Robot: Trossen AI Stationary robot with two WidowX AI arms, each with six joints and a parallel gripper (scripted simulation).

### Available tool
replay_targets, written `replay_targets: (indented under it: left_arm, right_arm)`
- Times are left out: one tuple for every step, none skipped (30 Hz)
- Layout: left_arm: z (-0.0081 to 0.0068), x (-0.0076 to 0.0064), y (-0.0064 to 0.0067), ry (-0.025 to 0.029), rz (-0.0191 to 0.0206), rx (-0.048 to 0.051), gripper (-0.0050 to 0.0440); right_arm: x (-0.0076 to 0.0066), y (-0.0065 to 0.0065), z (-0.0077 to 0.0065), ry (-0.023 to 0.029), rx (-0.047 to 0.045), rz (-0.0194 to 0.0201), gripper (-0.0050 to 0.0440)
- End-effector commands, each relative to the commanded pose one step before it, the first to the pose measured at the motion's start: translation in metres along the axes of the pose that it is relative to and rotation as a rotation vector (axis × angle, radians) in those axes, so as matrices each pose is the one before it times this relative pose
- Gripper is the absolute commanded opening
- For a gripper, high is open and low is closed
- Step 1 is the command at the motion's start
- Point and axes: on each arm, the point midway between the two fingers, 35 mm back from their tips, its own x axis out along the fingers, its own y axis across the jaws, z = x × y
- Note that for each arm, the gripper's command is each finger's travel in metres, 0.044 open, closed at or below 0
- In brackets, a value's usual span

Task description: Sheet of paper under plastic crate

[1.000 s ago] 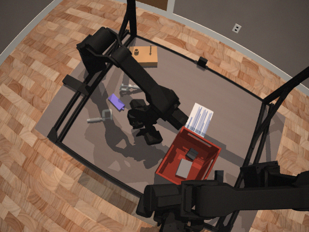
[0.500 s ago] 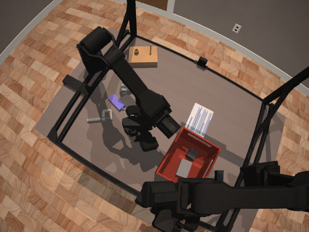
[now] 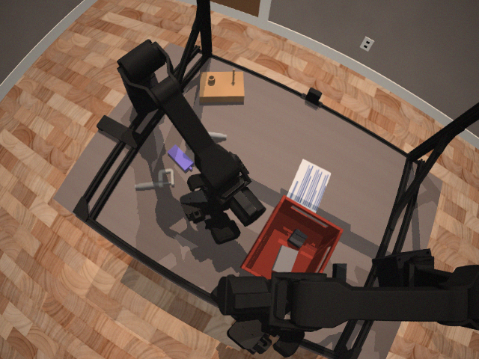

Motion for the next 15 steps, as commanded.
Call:
replay_targets:
  left_arm:
    - [-0.00890, 0.00588, -0.00593, 0.02884, -0.01308, 0.07101, 0.0060]
    - [-0.00117, 0.00055, -0.00119, 0.00463, -0.00429, 0.01426, 0.0060]
    - [-0.00115, 0.00055, -0.00119, 0.00458, -0.00435, 0.01424, 0.0060]
    - [-0.00113, 0.00056, -0.00119, 0.00451, -0.00441, 0.01417, 0.0060]
    - [-0.00111, 0.00056, -0.00120, 0.00446, -0.00446, 0.01417, 0.0060]
    - [0.00000, 0.00000, 0.00000, 0.00000, 0.00000, 0.00000, 0.0060]
    - [0.00000, 0.00000, 0.00000, 0.00000, 0.00000, 0.00000, 0.0060]
    - [-0.00110, 0.00056, -0.00122, 0.00441, -0.00452, 0.01416, 0.0060]
    - [-0.00108, 0.00057, -0.00123, 0.00435, -0.00457, 0.01416, 0.0060]
    - [-0.00106, 0.00057, -0.00124, 0.00430, -0.00462, 0.01415, 0.0060]
    - [-0.00105, 0.00057, -0.00125, 0.00425, -0.00467, 0.01415, 0.0060]
    - [-0.00103, 0.00058, -0.00126, 0.00419, -0.00472, 0.01414, 0.0060]
    - [-0.00102, 0.00058, -0.00127, 0.00414, -0.00476, 0.01414, 0.0060]
    - [-0.00100, 0.00058, -0.00128, 0.00408, -0.00481, 0.01414, 0.0060]
    - [-0.00098, 0.00059, -0.00129, 0.00402, -0.00486, 0.01413, 0.0060]
  right_arm:
    - [0.00322, 0.00547, 0.00768, 0.02696, -0.00866, 0.03018, 0.0150]
    - [0.00126, 0.00117, 0.00136, 0.00605, -0.00300, 0.00684, 0.0150]
    - [0.00122, 0.00117, 0.00140, 0.00589, -0.00313, 0.00706, 0.0150]
    - [0.00119, 0.00118, 0.00146, 0.00570, -0.00329, 0.00727, 0.0150]
    - [0.00115, 0.00117, 0.00150, 0.00554, -0.00341, 0.00749, 0.0150]
    - [0.00000, 0.00000, 0.00000, 0.00000, 0.00000, 0.00000, 0.0150]
    - [0.00000, 0.00000, 0.00000, 0.00000, 0.00000, 0.00000, 0.0150]
    - [0.00112, 0.00117, 0.00154, 0.00537, -0.00353, 0.00770, 0.0150]
    - [0.00109, 0.00117, 0.00158, 0.00520, -0.00366, 0.00791, 0.0150]
    - [0.00105, 0.00117, 0.00162, 0.00503, -0.00378, 0.00811, 0.0150]
    - [0.00102, 0.00116, 0.00166, 0.00485, -0.00391, 0.00830, 0.0150]
    - [0.00098, 0.00116, 0.00170, 0.00467, -0.00404, 0.00850, 0.0150]
    - [0.00095, 0.00115, 0.00174, 0.00448, -0.00418, 0.00868, 0.0150]
    - [0.00091, 0.00114, 0.00178, 0.00429, -0.00431, 0.00887, 0.0150]
    - [0.00088, 0.00113, 0.00181, 0.00410, -0.00445, 0.00904, 0.0150]
